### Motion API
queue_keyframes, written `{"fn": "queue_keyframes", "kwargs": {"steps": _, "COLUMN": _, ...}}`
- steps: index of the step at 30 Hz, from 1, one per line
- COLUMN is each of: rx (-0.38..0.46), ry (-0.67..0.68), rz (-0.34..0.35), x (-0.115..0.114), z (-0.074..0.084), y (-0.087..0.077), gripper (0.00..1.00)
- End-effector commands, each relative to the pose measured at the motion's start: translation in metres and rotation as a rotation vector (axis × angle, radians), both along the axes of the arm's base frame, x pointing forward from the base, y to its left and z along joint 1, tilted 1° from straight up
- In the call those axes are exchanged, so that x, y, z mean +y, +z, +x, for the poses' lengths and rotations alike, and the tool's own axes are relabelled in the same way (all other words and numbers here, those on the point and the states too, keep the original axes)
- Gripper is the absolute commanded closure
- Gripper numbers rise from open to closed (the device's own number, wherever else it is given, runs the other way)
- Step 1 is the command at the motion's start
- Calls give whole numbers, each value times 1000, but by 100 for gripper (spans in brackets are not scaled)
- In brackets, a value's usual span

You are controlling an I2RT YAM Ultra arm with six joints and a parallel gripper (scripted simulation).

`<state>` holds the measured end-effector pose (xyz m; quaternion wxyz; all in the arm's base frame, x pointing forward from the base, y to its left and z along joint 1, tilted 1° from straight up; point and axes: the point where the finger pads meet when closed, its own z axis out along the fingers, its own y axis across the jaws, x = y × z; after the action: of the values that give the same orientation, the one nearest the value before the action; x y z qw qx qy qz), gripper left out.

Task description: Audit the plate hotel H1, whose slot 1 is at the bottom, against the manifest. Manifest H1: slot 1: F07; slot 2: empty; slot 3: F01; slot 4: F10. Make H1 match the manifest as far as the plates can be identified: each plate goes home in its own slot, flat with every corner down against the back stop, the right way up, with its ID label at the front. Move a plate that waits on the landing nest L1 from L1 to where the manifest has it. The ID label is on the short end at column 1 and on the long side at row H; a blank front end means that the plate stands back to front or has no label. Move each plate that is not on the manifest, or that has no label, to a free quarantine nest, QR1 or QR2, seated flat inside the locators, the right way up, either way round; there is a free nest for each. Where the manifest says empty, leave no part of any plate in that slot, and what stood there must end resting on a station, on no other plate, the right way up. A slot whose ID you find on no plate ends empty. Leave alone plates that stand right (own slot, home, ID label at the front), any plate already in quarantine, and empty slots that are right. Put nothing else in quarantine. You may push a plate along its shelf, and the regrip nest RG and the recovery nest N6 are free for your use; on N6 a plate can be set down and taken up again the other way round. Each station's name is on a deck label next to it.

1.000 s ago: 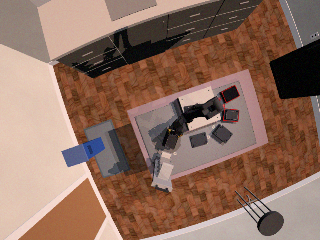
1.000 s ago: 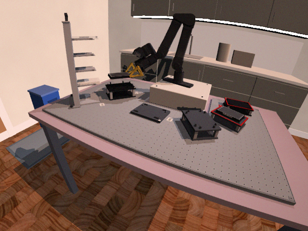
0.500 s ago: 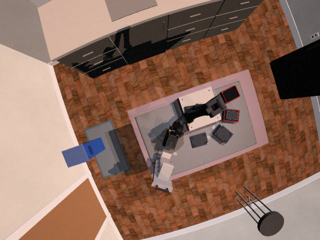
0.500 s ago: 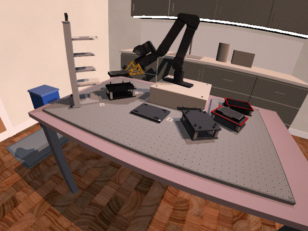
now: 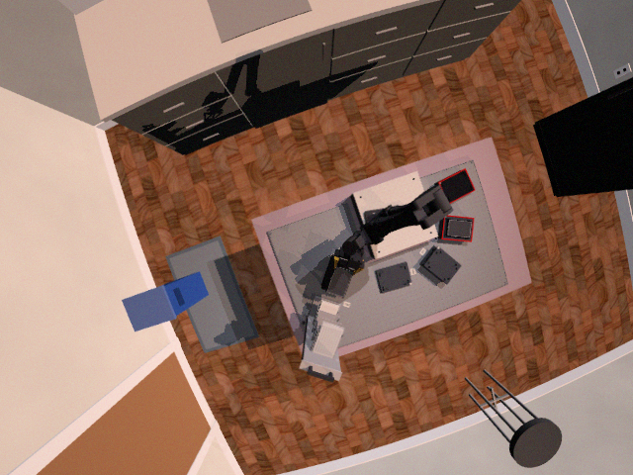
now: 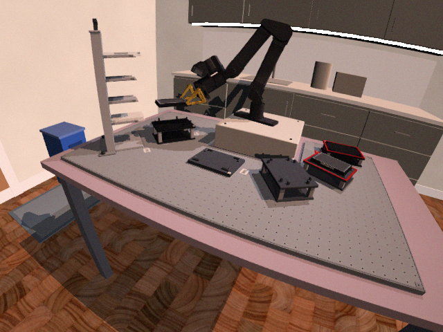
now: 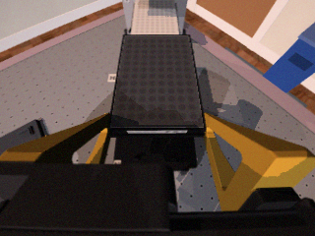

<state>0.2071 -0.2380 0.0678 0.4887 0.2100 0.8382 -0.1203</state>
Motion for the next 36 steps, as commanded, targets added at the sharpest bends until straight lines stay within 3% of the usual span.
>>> {"fn": "queue_keyframes", "kwargs": {"steps": 1, "rx": 1, "ry": 4, "rz": 4, "x": 1, "z": 0, "y": 3, "gripper": 14}}
{"fn": "queue_keyframes", "kwargs": {"steps": 36, "rx": 1, "ry": 4, "rz": 4, "x": 0, "z": 0, "y": 35, "gripper": 14}}
